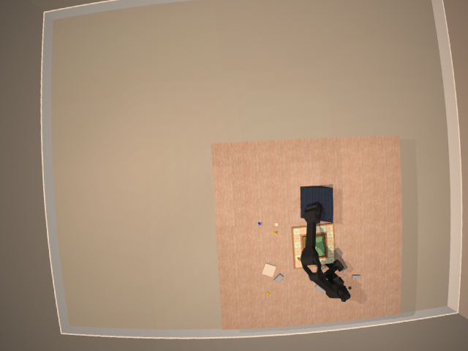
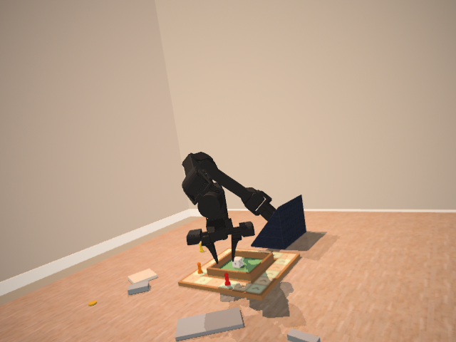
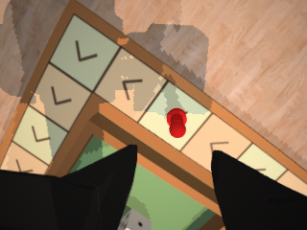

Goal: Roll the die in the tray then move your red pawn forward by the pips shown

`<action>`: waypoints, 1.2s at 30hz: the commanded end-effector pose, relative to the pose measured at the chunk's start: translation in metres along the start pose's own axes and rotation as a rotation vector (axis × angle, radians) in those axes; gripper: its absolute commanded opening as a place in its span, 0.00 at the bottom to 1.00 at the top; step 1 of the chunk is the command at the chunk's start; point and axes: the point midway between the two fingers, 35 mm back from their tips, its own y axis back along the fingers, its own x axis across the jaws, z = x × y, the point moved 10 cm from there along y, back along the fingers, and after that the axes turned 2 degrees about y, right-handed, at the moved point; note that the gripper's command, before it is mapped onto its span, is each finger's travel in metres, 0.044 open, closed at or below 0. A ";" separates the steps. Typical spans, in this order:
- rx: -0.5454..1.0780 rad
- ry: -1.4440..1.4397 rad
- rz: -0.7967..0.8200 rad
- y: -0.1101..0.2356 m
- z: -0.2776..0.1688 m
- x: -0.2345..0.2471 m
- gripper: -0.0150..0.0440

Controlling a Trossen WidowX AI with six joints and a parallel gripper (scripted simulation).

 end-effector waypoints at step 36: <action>-0.001 -0.017 -0.006 -0.055 0.001 -0.003 0.46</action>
